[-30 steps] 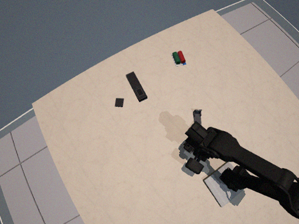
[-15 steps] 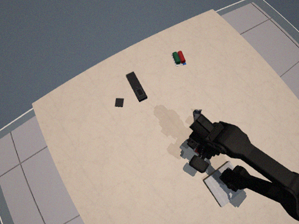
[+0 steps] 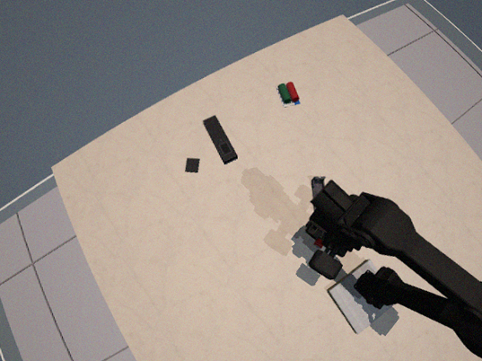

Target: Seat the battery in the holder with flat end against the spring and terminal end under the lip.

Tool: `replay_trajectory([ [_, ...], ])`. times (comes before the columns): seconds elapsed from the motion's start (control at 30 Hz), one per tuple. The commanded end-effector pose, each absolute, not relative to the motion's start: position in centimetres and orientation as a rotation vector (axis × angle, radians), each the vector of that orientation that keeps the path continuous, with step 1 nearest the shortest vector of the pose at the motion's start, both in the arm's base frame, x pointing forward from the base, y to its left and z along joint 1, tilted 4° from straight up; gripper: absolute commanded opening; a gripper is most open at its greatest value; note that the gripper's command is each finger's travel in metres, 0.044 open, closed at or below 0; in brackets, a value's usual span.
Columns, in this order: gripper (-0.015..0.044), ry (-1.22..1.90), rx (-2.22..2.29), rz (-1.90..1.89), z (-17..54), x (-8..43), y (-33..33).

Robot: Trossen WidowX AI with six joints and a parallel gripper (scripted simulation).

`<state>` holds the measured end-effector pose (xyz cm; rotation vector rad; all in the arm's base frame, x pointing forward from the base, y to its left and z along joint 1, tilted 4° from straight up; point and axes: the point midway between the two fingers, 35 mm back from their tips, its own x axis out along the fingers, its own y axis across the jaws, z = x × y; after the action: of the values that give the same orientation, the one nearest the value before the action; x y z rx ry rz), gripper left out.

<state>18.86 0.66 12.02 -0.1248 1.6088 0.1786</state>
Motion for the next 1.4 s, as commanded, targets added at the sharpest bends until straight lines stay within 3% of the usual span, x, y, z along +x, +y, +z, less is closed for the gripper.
replay_trajectory([
  [0.0,0.0053,1.613,-0.074,0.125,11.7,18.9,0.6],
  [0.27,0.025,1.554,0.546,-0.529,8.2,19.3,-0.5],
  [0.5,0.025,1.361,1.033,-1.044,5.5,19.2,-1.4],
  [1.37,0.025,1.354,1.046,-1.057,3.5,19.3,-1.4],
])
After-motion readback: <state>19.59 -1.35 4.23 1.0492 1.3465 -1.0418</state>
